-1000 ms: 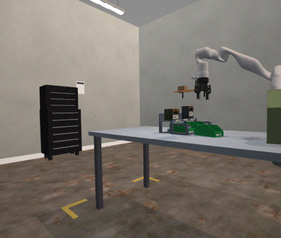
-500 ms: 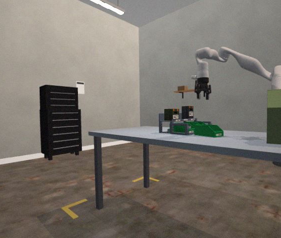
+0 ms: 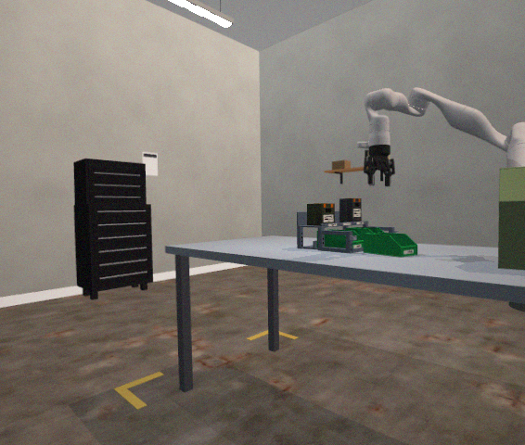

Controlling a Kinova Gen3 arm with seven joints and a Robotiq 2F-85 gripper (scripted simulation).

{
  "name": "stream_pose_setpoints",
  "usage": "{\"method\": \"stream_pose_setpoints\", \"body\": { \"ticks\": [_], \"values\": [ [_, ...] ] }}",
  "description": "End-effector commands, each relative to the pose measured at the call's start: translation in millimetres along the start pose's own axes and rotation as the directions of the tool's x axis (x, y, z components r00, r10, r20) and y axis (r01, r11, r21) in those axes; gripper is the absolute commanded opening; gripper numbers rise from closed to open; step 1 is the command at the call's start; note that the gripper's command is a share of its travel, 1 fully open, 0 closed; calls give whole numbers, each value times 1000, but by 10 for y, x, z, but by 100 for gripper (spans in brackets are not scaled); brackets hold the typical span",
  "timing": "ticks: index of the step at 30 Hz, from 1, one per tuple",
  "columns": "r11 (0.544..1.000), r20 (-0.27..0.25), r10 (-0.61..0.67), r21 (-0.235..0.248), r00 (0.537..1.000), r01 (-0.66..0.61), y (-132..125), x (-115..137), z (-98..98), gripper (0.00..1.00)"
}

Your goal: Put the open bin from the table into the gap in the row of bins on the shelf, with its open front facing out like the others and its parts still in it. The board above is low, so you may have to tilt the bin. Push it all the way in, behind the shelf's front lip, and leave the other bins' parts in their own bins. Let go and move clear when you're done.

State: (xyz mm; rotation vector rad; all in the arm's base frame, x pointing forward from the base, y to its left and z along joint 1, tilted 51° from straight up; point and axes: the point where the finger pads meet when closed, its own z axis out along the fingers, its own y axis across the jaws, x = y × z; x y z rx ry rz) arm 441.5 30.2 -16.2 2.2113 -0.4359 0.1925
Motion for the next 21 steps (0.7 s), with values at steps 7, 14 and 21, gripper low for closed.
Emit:
{"method": "stream_pose_setpoints", "body": {
  "ticks": [7, 14, 21],
  "values": [
    [1000, -1, 0, 2, 1000, 0, 15, 2, 76, 100],
    [1000, -1, 0, 2, 1000, 0, 15, 2, 76, 100],
    [1000, -1, 0, 2, 1000, 0, 12, 2, 65, 100]
  ]
}}
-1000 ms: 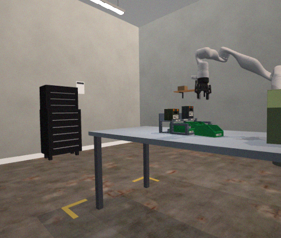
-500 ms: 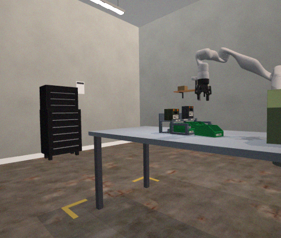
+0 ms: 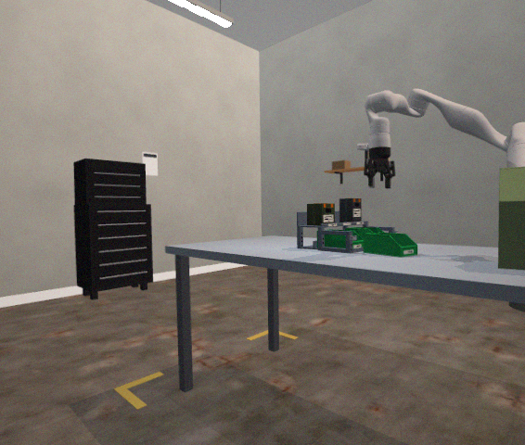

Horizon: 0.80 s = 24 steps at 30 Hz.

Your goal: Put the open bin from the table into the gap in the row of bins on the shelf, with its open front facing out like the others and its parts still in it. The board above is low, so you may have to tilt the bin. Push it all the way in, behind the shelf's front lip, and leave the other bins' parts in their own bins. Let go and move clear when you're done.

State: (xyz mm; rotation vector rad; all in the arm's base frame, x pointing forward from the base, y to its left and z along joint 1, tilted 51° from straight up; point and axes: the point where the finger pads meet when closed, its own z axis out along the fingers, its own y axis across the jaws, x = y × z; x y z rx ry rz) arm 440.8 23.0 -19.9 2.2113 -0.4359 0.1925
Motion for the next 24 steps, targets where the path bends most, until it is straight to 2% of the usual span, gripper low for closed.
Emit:
{"method": "stream_pose_setpoints", "body": {
  "ticks": [1, 13, 18, 24],
  "values": [
    [1000, -1, 0, 2, 1000, 0, -5, 2, -17, 100],
    [1000, -1, 0, 2, 1000, 0, -5, 2, -17, 100],
    [1000, -1, 0, 2, 1000, 0, -9, 3, 533, 100],
    [1000, -1, 0, 2, 1000, 0, -9, 3, 533, 100]
  ]
}}
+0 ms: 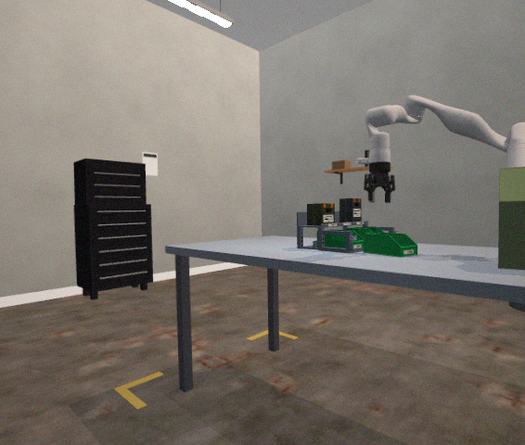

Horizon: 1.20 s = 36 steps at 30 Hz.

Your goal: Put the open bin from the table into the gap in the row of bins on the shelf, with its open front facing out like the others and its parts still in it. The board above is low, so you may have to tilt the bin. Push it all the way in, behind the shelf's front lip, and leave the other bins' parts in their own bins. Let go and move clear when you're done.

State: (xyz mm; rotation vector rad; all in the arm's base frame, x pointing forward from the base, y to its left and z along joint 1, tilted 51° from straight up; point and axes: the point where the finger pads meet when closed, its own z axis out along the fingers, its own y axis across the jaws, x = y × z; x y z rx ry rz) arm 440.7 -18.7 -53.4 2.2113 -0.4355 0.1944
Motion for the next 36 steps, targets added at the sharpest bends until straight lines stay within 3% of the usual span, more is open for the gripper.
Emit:
{"method": "stream_pose_setpoints", "body": {
  "ticks": [1, 6, 11, 36],
  "values": [
    [1000, 0, 0, 1, 1000, 0, -6, -2, -3, 100],
    [1000, 0, 0, 1, 1000, 0, -6, -2, -3, 100],
    [1000, 0, 0, 1, 1000, 0, -8, -2, 433, 100],
    [1000, 0, 0, 1, 1000, 0, -7, -3, 334, 100]
  ]
}}
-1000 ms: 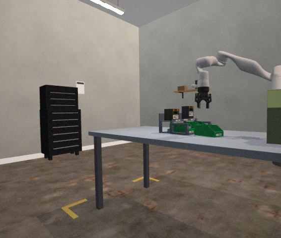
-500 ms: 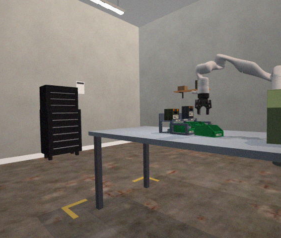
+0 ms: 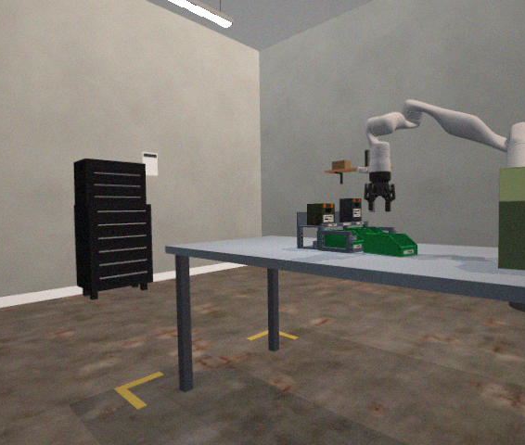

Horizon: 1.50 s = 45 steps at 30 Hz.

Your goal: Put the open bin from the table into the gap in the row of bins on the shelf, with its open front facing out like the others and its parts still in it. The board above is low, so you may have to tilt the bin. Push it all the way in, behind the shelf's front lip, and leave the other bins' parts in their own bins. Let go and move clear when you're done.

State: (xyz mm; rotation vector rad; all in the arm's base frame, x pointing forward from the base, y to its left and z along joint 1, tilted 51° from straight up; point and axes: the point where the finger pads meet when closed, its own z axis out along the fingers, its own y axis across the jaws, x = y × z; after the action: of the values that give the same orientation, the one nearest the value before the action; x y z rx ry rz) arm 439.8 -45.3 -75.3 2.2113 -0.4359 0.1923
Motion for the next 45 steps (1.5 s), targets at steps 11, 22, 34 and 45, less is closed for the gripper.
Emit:
{"method": "stream_pose_setpoints", "body": {
  "ticks": [11, 22, 34, 45],
  "values": [
    [1000, -1, 0, 2, 1000, 0, -5, 4, -61, 100],
    [1000, -1, 0, 2, 1000, 0, -5, 4, -66, 100],
    [1000, -1, 0, 2, 1000, 0, -5, 4, -86, 100],
    [1000, -1, 0, 2, 1000, 0, -5, 4, -99, 100]
  ]
}}
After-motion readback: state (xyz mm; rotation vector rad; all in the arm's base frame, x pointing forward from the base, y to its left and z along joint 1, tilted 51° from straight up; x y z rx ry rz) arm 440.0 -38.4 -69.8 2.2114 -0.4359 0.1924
